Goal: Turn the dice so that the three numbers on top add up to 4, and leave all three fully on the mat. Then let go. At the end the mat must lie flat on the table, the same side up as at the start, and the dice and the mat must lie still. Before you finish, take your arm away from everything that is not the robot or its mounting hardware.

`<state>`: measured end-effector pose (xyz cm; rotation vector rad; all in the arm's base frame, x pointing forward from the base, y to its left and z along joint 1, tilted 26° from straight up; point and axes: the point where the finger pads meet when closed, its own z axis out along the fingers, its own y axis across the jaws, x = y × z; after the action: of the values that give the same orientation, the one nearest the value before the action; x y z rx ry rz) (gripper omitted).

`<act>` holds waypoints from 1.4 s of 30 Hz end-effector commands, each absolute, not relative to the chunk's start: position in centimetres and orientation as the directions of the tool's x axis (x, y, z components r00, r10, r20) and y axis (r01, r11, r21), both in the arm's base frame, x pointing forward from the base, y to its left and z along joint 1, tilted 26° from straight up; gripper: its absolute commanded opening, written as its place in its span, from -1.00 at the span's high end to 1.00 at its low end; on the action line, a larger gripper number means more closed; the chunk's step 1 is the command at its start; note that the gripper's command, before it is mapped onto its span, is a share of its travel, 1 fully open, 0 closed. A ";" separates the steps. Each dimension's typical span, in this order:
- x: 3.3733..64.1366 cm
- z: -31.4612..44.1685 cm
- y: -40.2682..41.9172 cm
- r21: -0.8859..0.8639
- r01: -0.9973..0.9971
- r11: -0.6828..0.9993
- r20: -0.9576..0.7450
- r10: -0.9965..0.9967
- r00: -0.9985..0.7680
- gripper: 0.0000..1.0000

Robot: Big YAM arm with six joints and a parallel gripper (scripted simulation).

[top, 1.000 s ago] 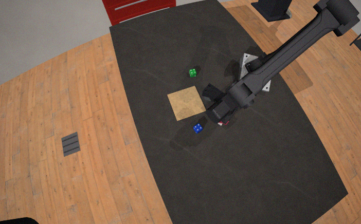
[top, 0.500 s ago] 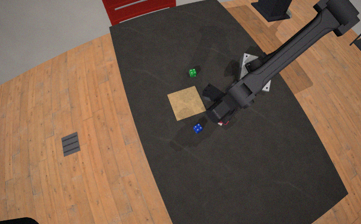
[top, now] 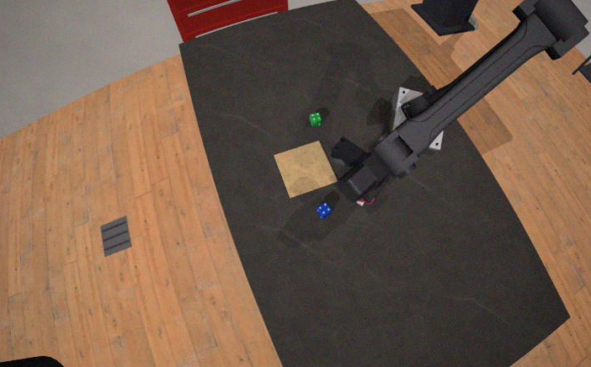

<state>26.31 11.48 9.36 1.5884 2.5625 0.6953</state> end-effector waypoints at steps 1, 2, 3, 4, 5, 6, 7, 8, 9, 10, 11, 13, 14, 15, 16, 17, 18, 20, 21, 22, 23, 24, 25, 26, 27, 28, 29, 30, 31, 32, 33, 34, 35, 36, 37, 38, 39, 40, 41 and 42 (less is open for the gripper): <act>27.7 10.6 11.4 0.429 0.826 0.366 0.176 0.863 -0.474 0.11; 27.7 10.6 11.4 0.429 0.826 0.366 0.176 0.863 -0.474 0.11; 27.7 10.6 11.4 0.429 0.826 0.366 0.176 0.863 -0.474 0.11; 27.7 10.6 11.4 0.429 0.826 0.366 0.176 0.863 -0.474 0.11; 27.7 10.6 11.4 0.429 0.826 0.366 0.176 0.863 -0.474 0.11; 27.7 10.6 11.4 0.429 0.826 0.366 0.176 0.863 -0.474 0.11; 27.7 10.6 11.4 0.429 0.826 0.366 0.176 0.863 -0.474 0.11; 27.7 10.6 11.4 0.429 0.826 0.366 0.176 0.863 -0.474 0.11; 27.7 10.6 11.4 0.429 0.826 0.366 0.176 0.863 -0.474 0.11; 27.7 10.6 11.4 0.429 0.826 0.366 0.176 0.863 -0.474 0.11; 27.7 10.6 11.4 0.429 0.826 0.366 0.176 0.863 -0.474 0.11; 27.7 10.6 11.4 0.429 0.826 0.366 0.176 0.863 -0.474 0.11; 27.7 10.6 11.4 0.429 0.826 0.366 0.176 0.863 -0.474 0.11; 27.7 10.6 11.4 0.429 0.826 0.366 0.176 0.863 -0.474 0.11; 27.7 10.6 11.4 0.429 0.826 0.366 0.176 0.863 -0.474 0.11; 27.7 10.6 11.4 0.429 0.826 0.366 0.176 0.863 -0.474 0.11; 27.7 10.6 11.4 0.429 0.826 0.366 0.176 0.863 -0.474 0.11; 27.7 10.6 11.4 0.429 0.826 0.366 0.176 0.863 -0.474 0.11; 27.7 10.6 11.5 0.428 0.826 0.366 0.176 0.863 -0.474 0.11; 27.7 10.4 11.5 0.427 0.827 0.366 0.177 0.863 -0.474 0.11; 27.5 10.1 11.5 0.421 0.829 0.367 0.179 0.863 -0.473 0.11; 27.3 9.8 11.6 0.416 0.832 0.368 0.181 0.863 -0.472 0.11; 27.0 9.4 11.6 0.408 0.835 0.369 0.184 0.863 -0.471 0.11; 26.7 9.0 11.8 0.401 0.838 0.370 0.187 0.862 -0.470 0.11; 26.7 8.9 11.9 0.401 0.838 0.371 0.188 0.862 -0.471 0.11; 26.8 8.7 11.9 0.401 0.838 0.371 0.188 0.862 -0.471 0.11; 26.8 8.6 12.0 0.401 0.838 0.371 0.188 0.862 -0.471 0.11; 26.9 8.4 12.0 0.400 0.838 0.371 0.188 0.862 -0.471 0.11; 26.9 8.4 12.0 0.400 0.838 0.371 0.188 0.862 -0.471 0.11; 26.9 8.4 12.0 0.400 0.838 0.371 0.188 0.862 -0.471 0.11; 27.1 8.2 11.7 0.400 0.843 0.359 0.188 0.868 -0.459 0.11; 27.0 8.0 12.1 0.400 0.840 0.366 0.188 0.864 -0.466 0.11; 27.0 7.8 12.3 0.400 0.838 0.371 0.188 0.862 -0.471 0.11; 27.1 7.6 12.4 0.400 0.838 0.371 0.188 0.862 -0.471 0.11; 27.1 7.4 12.4 0.400 0.838 0.371 0.188 0.862 -0.471 0.11; 27.2 7.2 12.5 0.400 0.838 0.371 0.188 0.862 -0.471 0.11; 27.2 7.0 12.6 0.400 0.838 0.371 0.188 0.862 -0.471 0.11; 27.3 6.8 12.5 0.400 0.840 0.367 0.188 0.864 -0.467 0.11; 27.4 6.7 12.5 0.400 0.841 0.364 0.188 0.866 -0.464 0.11; 27.5 6.5 12.6 0.400 0.841 0.366 0.188 0.865 -0.466 0.11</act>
<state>27.28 12.51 6.98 1.5826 2.5644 0.6956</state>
